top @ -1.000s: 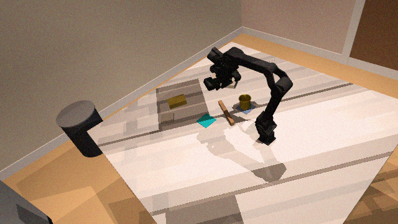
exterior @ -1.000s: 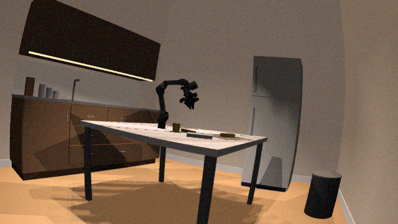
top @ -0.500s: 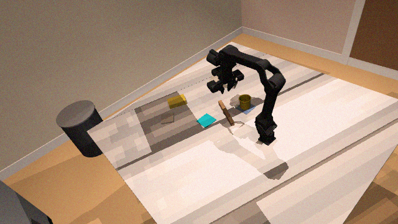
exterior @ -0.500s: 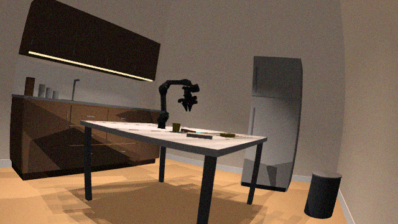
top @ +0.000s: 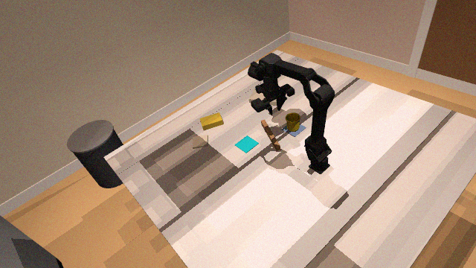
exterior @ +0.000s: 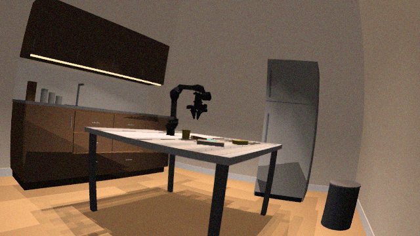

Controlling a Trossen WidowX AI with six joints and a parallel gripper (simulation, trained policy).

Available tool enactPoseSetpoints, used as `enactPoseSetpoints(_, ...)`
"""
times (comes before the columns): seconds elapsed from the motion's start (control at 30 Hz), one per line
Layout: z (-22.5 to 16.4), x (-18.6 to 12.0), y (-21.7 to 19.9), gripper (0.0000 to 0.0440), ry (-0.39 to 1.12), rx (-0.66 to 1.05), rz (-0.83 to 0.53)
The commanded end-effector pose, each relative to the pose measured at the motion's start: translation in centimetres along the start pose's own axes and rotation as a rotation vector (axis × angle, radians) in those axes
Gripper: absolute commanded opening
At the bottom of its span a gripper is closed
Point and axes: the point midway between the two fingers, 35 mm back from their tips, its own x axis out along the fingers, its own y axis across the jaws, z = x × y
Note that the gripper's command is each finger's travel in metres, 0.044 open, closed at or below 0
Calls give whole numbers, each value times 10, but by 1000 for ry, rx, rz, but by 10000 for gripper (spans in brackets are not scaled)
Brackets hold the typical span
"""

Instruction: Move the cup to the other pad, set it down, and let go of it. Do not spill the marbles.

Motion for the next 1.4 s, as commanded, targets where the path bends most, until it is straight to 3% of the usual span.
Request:
enactPoseSetpoints(0.0,1,4,-4,173,22,4,-15)
enactPoseSetpoints(1.37,6,77,-49,207,184,-7,-61)
